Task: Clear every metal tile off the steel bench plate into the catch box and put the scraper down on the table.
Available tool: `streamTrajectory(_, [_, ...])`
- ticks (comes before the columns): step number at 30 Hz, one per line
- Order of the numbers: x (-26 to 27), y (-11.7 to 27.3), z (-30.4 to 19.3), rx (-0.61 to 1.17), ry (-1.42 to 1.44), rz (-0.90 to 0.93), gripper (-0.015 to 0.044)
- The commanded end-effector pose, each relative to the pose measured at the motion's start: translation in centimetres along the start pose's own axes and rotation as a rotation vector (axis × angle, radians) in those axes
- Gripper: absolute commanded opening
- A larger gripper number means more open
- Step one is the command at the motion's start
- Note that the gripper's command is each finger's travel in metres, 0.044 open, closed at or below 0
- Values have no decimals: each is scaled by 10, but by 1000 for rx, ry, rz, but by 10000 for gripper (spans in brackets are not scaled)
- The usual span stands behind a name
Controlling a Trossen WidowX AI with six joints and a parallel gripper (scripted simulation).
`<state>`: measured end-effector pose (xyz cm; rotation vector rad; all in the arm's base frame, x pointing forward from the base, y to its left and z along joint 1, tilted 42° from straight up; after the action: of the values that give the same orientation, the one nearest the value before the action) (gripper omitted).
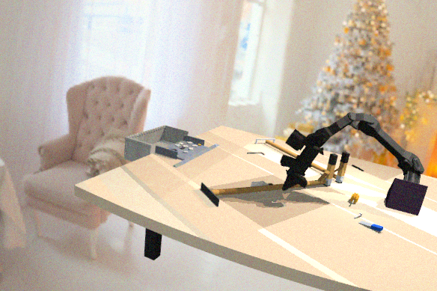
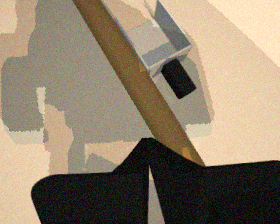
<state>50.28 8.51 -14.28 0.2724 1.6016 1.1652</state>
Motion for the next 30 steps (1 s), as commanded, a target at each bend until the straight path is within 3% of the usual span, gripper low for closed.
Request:
streamTrajectory(1, [-5, -3, 1, 3, -3, -1, 0])
streamTrajectory(30, [-32, -9, 12, 3, -2, -3, 0])
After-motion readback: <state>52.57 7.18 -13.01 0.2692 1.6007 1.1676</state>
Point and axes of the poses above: the point midway between the two fingers, 35 mm back from their tips, its own y axis back along the fingers, its own x axis across the jaws, z = x × y, the point moved 1 cm from there along y, back along the fingers, and after that the axes turned 1 degree about y, right-handed, at the moved point
